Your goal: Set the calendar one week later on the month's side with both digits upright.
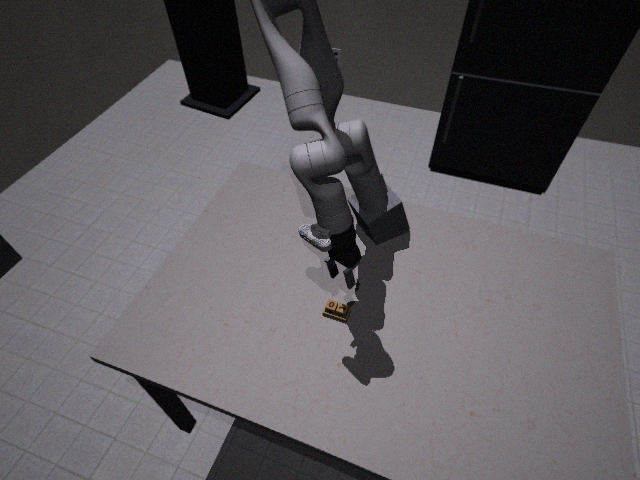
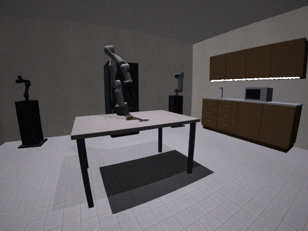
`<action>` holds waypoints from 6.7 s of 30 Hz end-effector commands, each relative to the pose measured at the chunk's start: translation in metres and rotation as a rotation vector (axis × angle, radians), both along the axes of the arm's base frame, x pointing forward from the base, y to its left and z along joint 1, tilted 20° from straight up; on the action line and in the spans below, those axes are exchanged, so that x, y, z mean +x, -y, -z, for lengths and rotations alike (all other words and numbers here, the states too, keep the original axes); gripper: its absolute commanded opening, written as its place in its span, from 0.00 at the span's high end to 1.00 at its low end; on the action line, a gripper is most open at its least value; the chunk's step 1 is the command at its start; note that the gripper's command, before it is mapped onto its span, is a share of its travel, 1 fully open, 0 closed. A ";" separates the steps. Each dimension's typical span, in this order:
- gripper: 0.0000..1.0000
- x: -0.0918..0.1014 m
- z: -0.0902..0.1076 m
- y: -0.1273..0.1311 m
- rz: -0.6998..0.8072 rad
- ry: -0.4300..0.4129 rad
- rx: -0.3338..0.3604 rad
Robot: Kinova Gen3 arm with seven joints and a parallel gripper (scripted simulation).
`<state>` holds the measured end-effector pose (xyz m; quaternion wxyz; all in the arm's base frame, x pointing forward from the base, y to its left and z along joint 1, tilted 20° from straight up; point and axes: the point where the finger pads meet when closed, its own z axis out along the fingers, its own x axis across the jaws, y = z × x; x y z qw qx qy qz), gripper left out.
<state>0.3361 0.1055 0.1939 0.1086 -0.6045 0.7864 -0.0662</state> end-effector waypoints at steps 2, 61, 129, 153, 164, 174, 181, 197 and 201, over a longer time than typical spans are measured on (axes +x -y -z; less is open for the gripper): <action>0.00 -0.003 0.023 0.018 -0.041 -0.014 -0.078; 0.00 -0.003 0.089 0.063 -0.506 -0.010 -0.374; 0.13 0.004 0.134 0.072 -1.878 -0.144 -0.678; 0.13 0.004 0.134 0.072 -1.878 -0.144 -0.678; 0.13 0.005 0.136 0.073 -1.878 -0.144 -0.677; 0.13 0.007 0.143 0.074 -1.878 -0.144 -0.677; 0.13 0.010 0.150 0.076 -1.878 -0.144 -0.677; 0.13 0.016 0.169 0.080 -1.878 -0.144 -0.677; 0.13 0.017 0.171 0.080 -1.878 -0.144 -0.677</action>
